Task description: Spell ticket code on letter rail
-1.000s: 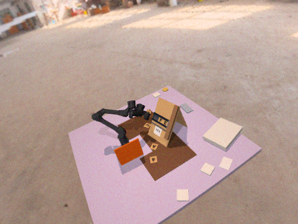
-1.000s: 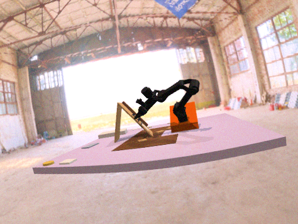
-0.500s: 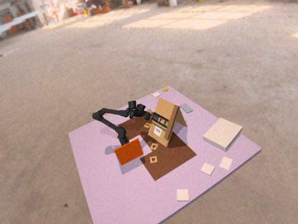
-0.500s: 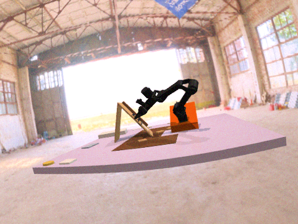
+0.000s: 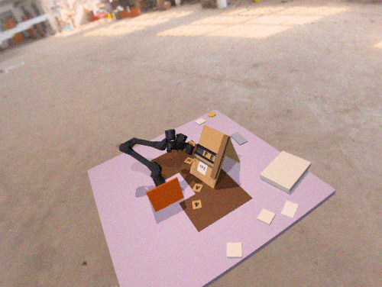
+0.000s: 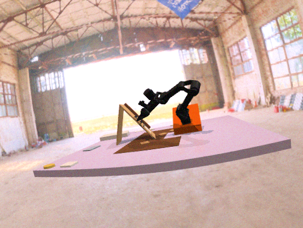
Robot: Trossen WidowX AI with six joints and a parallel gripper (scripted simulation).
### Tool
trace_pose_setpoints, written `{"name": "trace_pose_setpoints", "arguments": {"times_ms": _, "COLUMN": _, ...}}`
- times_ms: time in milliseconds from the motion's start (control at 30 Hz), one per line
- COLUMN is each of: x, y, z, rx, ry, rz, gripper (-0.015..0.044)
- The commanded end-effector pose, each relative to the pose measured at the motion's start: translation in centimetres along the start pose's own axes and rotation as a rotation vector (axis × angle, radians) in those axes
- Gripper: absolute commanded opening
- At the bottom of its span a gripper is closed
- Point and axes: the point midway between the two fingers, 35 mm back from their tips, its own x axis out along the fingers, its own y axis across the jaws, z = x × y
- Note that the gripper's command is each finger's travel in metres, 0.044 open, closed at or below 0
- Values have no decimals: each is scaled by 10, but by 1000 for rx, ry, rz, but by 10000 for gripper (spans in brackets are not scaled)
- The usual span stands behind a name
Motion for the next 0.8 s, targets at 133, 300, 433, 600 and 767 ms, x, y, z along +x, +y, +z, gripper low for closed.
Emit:
{"name": "trace_pose_setpoints", "arguments": {"times_ms": 133, "x": 0, "y": -4, "z": -1, "rx": -3, "ry": 3, "rz": 2, "gripper": 0}}
{"name": "trace_pose_setpoints", "arguments": {"times_ms": 300, "x": 0, "y": -7, "z": -1, "rx": -3, "ry": 3, "rz": 2, "gripper": 0}}
{"name": "trace_pose_setpoints", "arguments": {"times_ms": 433, "x": 0, "y": -9, "z": -1, "rx": -3, "ry": 3, "rz": 2, "gripper": 0}}
{"name": "trace_pose_setpoints", "arguments": {"times_ms": 600, "x": 0, "y": -11, "z": -1, "rx": -3, "ry": 3, "rz": 2, "gripper": 0}}
{"name": "trace_pose_setpoints", "arguments": {"times_ms": 767, "x": 0, "y": -14, "z": -1, "rx": -3, "ry": 3, "rz": 2, "gripper": 0}}
